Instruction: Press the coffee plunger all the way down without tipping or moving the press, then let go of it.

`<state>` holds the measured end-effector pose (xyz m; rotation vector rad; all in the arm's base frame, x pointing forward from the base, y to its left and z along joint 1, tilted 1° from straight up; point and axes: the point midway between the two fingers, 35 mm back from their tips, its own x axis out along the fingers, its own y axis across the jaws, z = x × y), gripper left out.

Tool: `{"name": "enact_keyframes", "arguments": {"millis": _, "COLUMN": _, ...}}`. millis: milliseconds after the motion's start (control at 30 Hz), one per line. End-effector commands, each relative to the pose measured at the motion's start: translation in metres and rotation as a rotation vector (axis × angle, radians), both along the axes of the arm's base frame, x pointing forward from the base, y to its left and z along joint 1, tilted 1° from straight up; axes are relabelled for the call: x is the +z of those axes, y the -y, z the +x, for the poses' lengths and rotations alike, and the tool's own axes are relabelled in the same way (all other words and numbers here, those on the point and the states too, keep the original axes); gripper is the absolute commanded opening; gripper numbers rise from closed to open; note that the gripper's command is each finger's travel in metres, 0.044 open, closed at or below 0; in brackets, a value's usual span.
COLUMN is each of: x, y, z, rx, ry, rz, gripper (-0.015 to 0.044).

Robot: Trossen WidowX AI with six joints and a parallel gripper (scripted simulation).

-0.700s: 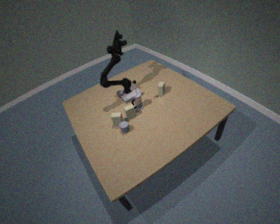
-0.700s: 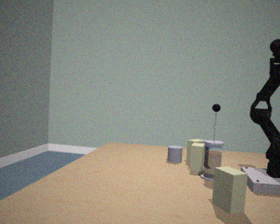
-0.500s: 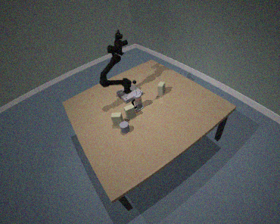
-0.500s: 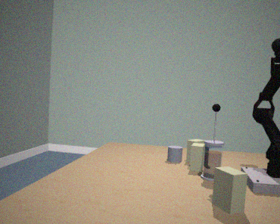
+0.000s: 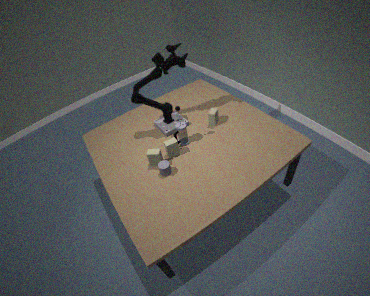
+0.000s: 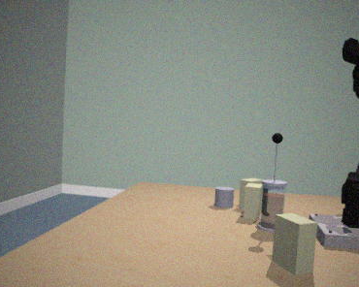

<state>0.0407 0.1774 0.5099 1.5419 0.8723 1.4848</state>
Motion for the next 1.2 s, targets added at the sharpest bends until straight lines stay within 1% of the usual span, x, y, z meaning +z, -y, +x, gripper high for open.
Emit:
{"name": "enact_keyframes", "arguments": {"millis": 0, "x": -0.014, "y": 0.003, "z": 0.045, "rx": -0.31, "ry": 0.12, "rz": -0.129, "gripper": 0.044}}
{"name": "enact_keyframes", "arguments": {"millis": 200, "x": -0.051, "y": 0.036, "z": 0.115, "rx": -0.769, "ry": 0.294, "rz": -0.467, "gripper": 0.044}}
{"name": "enact_keyframes", "arguments": {"millis": 400, "x": -0.093, "y": 0.097, "z": 0.16, "rx": -1.095, "ry": 0.41, "rz": -0.931, "gripper": 0.044}}
{"name": "enact_keyframes", "arguments": {"millis": 567, "x": -0.127, "y": 0.154, "z": 0.169, "rx": -1.209, "ry": 0.438, "rz": -1.347, "gripper": 0.044}}
{"name": "enact_keyframes", "arguments": {"millis": 667, "x": -0.146, "y": 0.187, "z": 0.162, "rx": -1.209, "ry": 0.424, "rz": -1.598, "gripper": 0.044}}
{"name": "enact_keyframes", "arguments": {"millis": 767, "x": -0.163, "y": 0.216, "z": 0.148, "rx": -1.158, "ry": 0.391, "rz": -1.824, "gripper": 0.044}}
{"name": "enact_keyframes", "arguments": {"millis": 833, "x": -0.166, "y": 0.221, "z": 0.144, "rx": -1.141, "ry": 0.382, "rz": -1.868, "gripper": 0.044}}
{"name": "enact_keyframes", "arguments": {"millis": 967, "x": -0.175, "y": 0.221, "z": 0.143, "rx": -1.139, "ry": 0.381, "rz": -1.874, "gripper": 0.044}}
{"name": "enact_keyframes", "arguments": {"millis": 1167, "x": -0.221, "y": 0.219, "z": 0.141, "rx": -1.139, "ry": 0.381, "rz": -1.874, "gripper": 0.044}}
